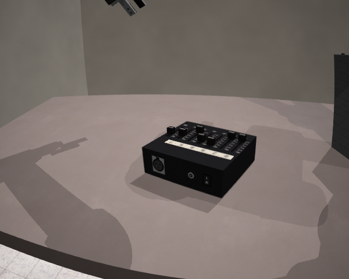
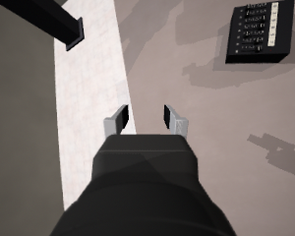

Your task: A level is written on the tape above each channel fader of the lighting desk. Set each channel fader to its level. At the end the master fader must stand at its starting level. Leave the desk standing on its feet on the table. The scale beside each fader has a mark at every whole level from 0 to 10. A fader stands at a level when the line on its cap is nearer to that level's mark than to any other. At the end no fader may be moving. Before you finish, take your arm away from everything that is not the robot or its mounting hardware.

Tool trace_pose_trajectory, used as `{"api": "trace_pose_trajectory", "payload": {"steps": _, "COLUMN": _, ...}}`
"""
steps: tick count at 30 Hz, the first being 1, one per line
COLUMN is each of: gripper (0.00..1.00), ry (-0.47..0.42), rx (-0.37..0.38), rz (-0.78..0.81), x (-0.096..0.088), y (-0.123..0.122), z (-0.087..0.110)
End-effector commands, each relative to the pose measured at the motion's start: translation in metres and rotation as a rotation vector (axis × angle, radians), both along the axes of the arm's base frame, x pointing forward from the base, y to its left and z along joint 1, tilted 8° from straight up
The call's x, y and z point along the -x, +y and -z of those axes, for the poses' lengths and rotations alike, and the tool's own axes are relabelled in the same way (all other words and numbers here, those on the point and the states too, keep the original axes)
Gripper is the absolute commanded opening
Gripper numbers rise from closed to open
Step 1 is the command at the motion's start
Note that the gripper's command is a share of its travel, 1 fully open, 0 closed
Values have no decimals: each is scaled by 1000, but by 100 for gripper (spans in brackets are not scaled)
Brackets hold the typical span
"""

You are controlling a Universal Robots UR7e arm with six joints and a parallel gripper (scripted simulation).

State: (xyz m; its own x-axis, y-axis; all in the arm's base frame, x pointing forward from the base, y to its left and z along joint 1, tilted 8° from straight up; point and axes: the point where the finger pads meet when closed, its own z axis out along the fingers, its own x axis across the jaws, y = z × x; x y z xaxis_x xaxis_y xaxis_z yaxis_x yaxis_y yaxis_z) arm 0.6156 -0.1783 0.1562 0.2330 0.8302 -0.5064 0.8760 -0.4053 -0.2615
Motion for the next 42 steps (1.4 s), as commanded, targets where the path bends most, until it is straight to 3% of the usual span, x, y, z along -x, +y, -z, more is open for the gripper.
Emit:
{"api": "trace_pose_trajectory", "payload": {"steps": 1, "gripper": 100, "ry": -2, "rx": 1, "rz": 0, "x": 0, "y": 0, "z": -1}}
{"api": "trace_pose_trajectory", "payload": {"steps": 26, "gripper": 100, "ry": -8, "rx": -3, "rz": -4, "x": 0, "y": 4, "z": 2}}
{"api": "trace_pose_trajectory", "payload": {"steps": 34, "gripper": 100, "ry": -26, "rx": -16, "rz": -16, "x": 3, "y": 17, "z": 12}}
{"api": "trace_pose_trajectory", "payload": {"steps": 42, "gripper": 100, "ry": -73, "rx": -49, "rz": -49, "x": 11, "y": 49, "z": 37}}
